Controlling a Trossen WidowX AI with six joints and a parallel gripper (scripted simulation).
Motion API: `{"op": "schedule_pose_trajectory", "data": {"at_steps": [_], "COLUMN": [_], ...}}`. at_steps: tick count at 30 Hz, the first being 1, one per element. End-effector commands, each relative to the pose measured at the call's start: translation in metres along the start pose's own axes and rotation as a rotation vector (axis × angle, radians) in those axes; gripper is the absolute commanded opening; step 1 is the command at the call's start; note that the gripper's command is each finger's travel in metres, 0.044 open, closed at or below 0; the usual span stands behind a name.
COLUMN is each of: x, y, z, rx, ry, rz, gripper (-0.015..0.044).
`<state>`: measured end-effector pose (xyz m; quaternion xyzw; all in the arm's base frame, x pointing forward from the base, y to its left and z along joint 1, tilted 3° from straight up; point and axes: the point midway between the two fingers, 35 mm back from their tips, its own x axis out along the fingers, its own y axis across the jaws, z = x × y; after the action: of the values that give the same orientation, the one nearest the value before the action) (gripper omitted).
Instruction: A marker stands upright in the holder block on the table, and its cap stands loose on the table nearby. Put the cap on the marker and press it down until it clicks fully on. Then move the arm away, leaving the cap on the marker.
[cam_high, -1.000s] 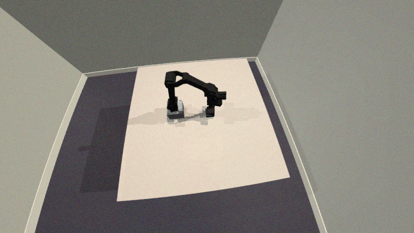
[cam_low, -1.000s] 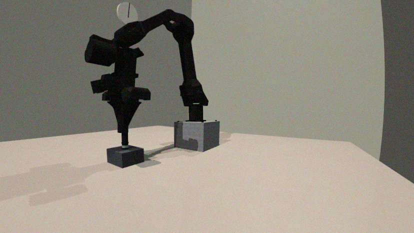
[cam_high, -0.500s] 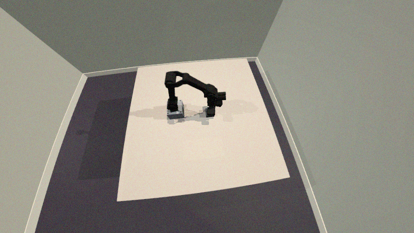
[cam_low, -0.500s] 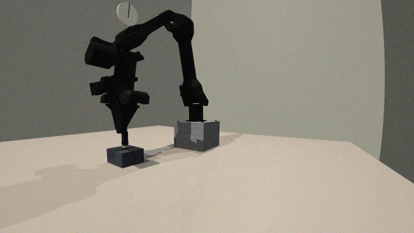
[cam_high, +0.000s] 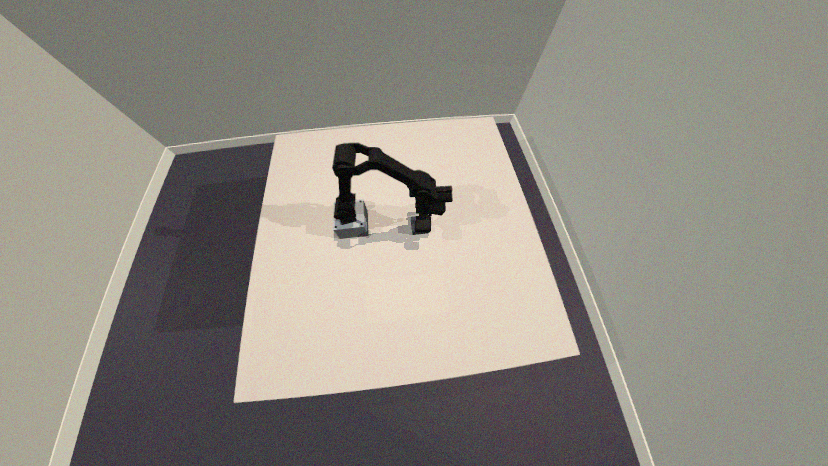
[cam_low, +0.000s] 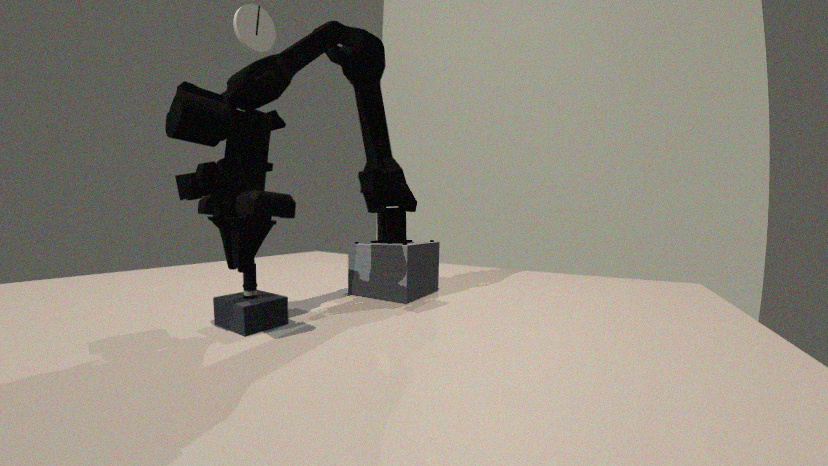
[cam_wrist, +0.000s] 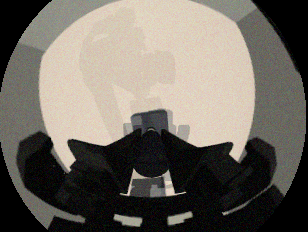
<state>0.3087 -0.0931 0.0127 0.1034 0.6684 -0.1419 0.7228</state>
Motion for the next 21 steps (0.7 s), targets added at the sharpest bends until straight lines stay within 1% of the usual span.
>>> {"op": "schedule_pose_trajectory", "data": {"at_steps": [1, 21], "x": [0.028, 0.043], "y": [-0.001, -0.002], "z": [-0.010, 0.001], "rx": [0.002, 0.002], "ry": [0.063, 0.063], "rz": [-0.005, -0.005], "gripper": [0.0000, 0.0000]}}
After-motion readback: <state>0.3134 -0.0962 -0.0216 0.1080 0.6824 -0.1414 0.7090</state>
